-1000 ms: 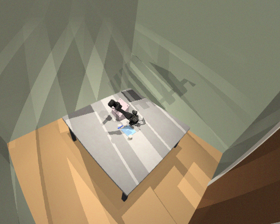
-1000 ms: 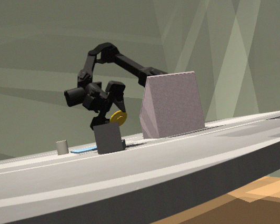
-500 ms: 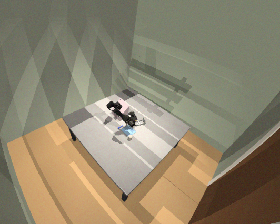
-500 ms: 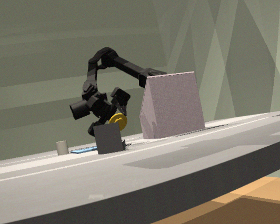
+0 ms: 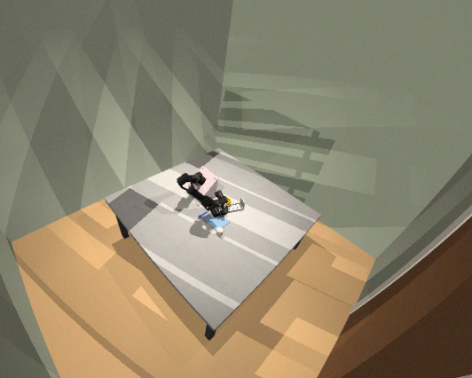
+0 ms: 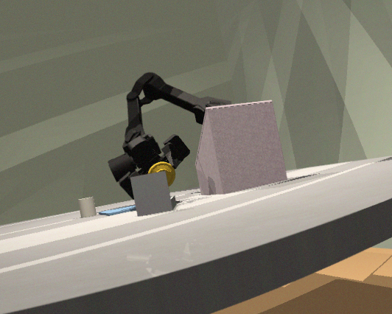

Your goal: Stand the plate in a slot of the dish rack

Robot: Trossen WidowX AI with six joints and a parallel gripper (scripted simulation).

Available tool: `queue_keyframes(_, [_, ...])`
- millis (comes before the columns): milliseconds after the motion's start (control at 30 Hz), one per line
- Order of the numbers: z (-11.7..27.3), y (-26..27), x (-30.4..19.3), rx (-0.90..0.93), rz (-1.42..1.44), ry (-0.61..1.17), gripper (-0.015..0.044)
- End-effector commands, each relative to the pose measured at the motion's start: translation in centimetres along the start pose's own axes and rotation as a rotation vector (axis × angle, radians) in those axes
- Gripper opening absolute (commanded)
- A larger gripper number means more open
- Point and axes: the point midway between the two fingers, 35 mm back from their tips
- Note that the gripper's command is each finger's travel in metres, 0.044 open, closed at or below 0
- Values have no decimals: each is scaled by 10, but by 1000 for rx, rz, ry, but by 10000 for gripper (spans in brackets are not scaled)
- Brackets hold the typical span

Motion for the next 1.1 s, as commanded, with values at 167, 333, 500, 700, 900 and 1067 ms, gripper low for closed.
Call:
queue_keyframes(167, [6,-5,-4,-43,209,-155,0])
queue_keyframes(333, [11,-8,-6,-91,326,-229,0])
queue_keyframes(500, [16,-11,-8,-153,445,-296,0])
queue_keyframes(700, [18,-11,-9,-174,481,-315,0])
queue_keyframes(900, [18,-11,-9,-174,481,-315,0])
queue_keyframes(1067, [10,-11,-5,-172,476,-309,0])
Point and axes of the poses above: the point midway between the two fingers, 35 mm back from their tips, its own z axis back along the fingers, its own y axis across the jaws, x = y × z, and after that the axes turned 9 degrees about -z, right-handed
